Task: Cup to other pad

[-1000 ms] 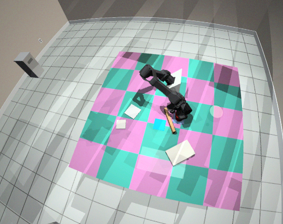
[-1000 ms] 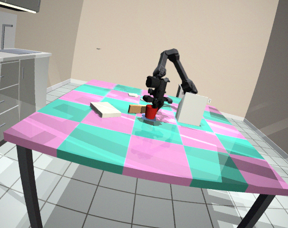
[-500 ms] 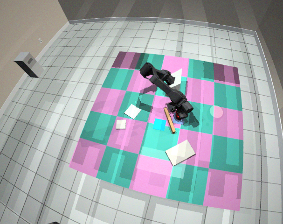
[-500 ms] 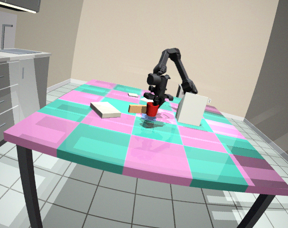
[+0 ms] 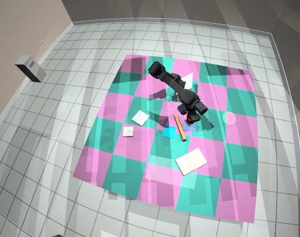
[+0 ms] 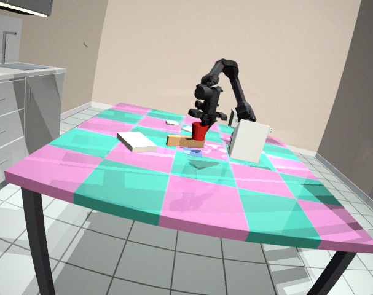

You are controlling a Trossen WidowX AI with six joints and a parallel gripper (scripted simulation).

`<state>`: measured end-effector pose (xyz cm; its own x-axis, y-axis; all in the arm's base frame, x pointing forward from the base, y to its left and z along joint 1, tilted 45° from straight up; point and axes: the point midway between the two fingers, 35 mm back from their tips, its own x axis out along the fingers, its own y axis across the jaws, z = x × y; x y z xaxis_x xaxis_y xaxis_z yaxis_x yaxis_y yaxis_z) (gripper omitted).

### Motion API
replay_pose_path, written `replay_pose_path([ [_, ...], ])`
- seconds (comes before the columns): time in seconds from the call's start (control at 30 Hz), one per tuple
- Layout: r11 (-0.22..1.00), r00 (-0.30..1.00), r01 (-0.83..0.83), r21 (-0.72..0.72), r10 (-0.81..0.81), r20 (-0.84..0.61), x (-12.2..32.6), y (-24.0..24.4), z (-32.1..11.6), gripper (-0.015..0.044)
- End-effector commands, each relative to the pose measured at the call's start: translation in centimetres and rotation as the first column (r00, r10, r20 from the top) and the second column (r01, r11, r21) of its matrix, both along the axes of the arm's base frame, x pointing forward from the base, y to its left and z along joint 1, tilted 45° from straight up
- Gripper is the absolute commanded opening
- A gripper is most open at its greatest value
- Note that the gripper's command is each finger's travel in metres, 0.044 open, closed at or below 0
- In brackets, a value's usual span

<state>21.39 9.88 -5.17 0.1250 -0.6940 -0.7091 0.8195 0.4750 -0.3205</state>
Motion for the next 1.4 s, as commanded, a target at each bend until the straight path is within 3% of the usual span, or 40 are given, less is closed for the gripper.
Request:
replay_pose_path([
  [0.0,1.000,1.000,0.004,0.007,-0.004,0.004,-0.1,0.4,0.4,0.0000],
  [0.77,1.000,1.000,0.001,0.001,-0.001,0.002,0.0,0.1,0.4,0.0000],
  [1.37,1.000,1.000,0.003,0.005,-0.003,0.004,2.5,-2.1,3.1,0.0000],
])
